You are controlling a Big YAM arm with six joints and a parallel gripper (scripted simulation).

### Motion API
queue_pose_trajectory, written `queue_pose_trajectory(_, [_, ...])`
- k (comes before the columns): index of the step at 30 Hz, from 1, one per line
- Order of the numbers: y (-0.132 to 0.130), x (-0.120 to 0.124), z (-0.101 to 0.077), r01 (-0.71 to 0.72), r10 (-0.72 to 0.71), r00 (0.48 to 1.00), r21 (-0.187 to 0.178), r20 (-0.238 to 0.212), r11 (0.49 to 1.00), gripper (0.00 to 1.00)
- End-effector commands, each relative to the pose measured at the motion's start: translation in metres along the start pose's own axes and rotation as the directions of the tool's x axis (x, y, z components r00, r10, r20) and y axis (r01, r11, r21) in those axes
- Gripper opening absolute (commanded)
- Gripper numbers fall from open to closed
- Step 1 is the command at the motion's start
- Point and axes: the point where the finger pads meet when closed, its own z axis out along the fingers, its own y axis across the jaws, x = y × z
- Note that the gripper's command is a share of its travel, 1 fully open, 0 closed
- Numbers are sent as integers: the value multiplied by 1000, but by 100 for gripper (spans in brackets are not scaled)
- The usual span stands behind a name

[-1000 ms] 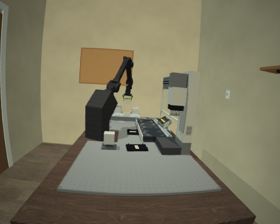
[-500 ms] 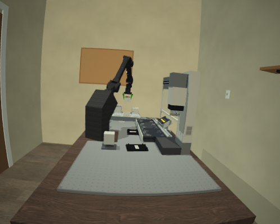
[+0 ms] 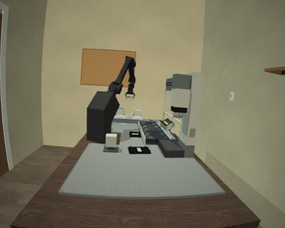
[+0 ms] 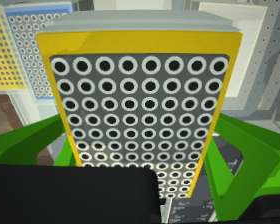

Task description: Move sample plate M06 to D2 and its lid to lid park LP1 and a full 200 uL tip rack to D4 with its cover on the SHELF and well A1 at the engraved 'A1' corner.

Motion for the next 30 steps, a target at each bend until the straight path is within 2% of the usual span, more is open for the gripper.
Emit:
queue_pose_trajectory(1, [-9, -28, -59, -23, 22, 994, 13, 104, 1000, 0])
queue_pose_trajectory(26, [-9, -25, -96, -25, 23, 994, 11, 106, 1000, 0])
queue_pose_trajectory(30, [-15, -23, -95, -30, 28, 994, 17, 103, 999, 0])
